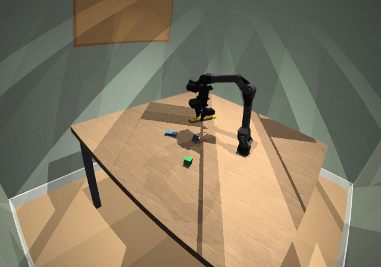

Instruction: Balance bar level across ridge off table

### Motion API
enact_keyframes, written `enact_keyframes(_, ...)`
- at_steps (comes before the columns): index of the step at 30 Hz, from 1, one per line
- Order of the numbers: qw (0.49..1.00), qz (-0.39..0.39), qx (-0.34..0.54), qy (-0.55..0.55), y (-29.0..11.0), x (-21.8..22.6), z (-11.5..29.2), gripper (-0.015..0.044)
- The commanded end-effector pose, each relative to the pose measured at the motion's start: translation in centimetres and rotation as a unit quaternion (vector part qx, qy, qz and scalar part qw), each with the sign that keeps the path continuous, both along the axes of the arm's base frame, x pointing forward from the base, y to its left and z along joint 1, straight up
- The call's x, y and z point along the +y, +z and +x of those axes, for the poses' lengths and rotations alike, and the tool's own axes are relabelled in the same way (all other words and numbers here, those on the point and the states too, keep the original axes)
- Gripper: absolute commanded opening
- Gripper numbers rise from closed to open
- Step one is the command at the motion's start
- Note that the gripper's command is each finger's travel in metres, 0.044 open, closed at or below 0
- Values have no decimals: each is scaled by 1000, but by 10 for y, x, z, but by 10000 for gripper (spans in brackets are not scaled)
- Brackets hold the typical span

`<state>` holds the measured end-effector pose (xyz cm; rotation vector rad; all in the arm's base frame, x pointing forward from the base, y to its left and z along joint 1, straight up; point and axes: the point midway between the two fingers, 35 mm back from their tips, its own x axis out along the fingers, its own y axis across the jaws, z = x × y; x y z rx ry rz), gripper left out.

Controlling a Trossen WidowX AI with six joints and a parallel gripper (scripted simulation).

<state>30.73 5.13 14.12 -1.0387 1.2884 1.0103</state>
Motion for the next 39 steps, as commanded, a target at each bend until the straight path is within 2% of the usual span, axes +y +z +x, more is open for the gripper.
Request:
enact_keyframes(1,1000,1,2,21,0,15,-4,0)
enact_keyframes(25,988,1,3,152,1,97,-45,0)
enact_keyframes(39,988,1,3,156,-15,100,-46,0)
